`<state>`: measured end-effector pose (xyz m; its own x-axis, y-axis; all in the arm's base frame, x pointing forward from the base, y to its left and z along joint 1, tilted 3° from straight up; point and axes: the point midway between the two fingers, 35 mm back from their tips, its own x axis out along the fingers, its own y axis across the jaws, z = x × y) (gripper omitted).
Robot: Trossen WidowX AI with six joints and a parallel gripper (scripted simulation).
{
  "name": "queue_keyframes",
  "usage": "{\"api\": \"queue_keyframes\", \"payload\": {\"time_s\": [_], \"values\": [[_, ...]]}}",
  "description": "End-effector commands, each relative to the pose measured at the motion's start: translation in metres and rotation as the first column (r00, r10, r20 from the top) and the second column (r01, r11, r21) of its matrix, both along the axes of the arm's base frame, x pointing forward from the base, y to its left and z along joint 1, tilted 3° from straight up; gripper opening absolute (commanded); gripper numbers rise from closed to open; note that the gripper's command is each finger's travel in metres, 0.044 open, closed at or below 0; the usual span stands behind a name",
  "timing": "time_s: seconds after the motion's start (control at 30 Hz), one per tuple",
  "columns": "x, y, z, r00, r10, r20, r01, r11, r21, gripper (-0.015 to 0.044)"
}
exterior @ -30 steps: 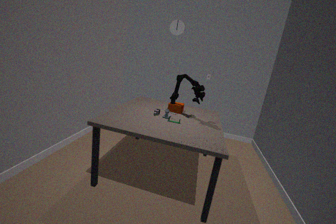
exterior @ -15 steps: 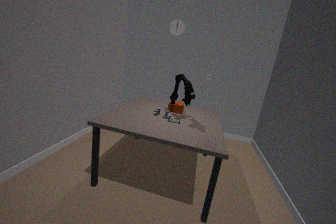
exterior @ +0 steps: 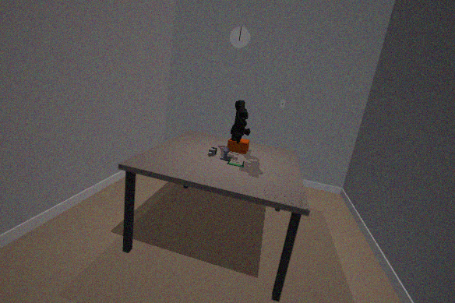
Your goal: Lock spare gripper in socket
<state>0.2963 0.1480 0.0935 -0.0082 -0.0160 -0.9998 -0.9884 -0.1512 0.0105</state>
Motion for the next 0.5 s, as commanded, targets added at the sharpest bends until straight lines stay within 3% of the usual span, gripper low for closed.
{"api": "queue_keyframes", "payload": {"time_s": [0.0, 0.27, 0.47], "values": [[0.000, -0.004, -0.003, 1.000, 0.021, -0.006, -0.021, 1.000, -0.014, 0.0300], [-0.011, -0.014, -0.069, 1.000, 0.022, -0.007, -0.022, 1.000, -0.014, 0.0300], [-0.011, -0.014, -0.074, 1.000, 0.022, -0.007, -0.022, 1.000, -0.014, 0.0300]]}}
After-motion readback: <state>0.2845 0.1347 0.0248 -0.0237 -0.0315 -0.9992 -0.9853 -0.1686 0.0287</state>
